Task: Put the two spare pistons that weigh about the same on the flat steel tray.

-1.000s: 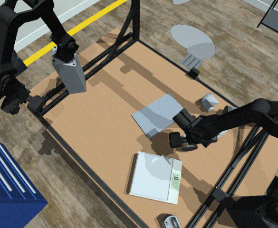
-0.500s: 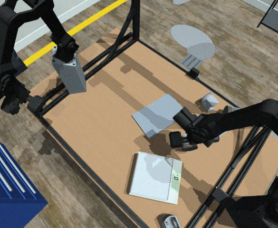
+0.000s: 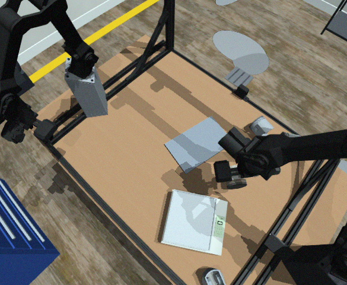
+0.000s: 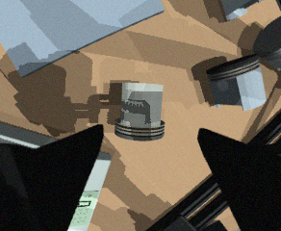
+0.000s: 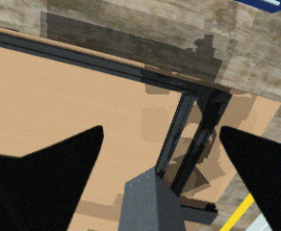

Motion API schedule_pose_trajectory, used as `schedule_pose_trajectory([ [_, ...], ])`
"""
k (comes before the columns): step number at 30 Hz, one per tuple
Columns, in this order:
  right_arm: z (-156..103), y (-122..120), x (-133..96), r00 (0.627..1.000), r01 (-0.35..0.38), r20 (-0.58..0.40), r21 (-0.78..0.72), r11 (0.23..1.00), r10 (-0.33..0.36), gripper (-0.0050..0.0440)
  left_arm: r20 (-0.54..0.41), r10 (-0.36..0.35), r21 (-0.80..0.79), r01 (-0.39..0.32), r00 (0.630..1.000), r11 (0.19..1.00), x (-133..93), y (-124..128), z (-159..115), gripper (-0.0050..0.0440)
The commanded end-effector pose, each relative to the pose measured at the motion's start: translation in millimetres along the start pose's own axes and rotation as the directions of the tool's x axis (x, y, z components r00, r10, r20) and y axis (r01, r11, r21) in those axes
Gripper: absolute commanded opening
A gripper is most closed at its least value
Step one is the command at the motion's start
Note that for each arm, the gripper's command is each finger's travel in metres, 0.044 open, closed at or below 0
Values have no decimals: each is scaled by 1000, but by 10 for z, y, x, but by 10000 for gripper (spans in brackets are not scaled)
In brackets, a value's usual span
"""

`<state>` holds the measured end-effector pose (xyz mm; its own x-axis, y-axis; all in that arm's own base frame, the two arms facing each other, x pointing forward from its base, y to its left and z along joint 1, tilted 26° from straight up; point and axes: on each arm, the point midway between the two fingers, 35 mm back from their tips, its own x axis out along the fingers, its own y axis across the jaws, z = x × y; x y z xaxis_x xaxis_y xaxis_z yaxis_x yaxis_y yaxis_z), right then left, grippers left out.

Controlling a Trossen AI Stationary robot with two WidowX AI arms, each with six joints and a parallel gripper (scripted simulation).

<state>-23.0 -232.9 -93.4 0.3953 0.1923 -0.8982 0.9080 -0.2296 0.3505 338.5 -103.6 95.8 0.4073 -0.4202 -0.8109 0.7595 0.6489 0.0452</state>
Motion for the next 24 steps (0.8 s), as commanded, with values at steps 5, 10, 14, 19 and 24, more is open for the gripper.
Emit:
schedule_pose_trajectory([
  [5,-3,2,1,1000,-1,-1,0,1000,1,440,12,8,6,-8,1000,1000,-396,-31,110,378],
  [10,-3,2,1,1000,-1,-1,0,1000,1,440,11,8,4,-8,1000,1000,-400,-33,110,378],
  [14,-3,2,1,1000,-1,-1,0,1000,1,440,-13,33,-69,-33,999,997,-402,-33,111,378],
  [19,-3,2,1,1000,-1,-1,0,1000,1,440,-57,69,-187,-79,996,979,-402,-33,111,378],
  [24,-3,2,1,1000,-1,-1,0,1000,1,440,-95,95,-278,-118,991,953,-402,-33,111,378],
])
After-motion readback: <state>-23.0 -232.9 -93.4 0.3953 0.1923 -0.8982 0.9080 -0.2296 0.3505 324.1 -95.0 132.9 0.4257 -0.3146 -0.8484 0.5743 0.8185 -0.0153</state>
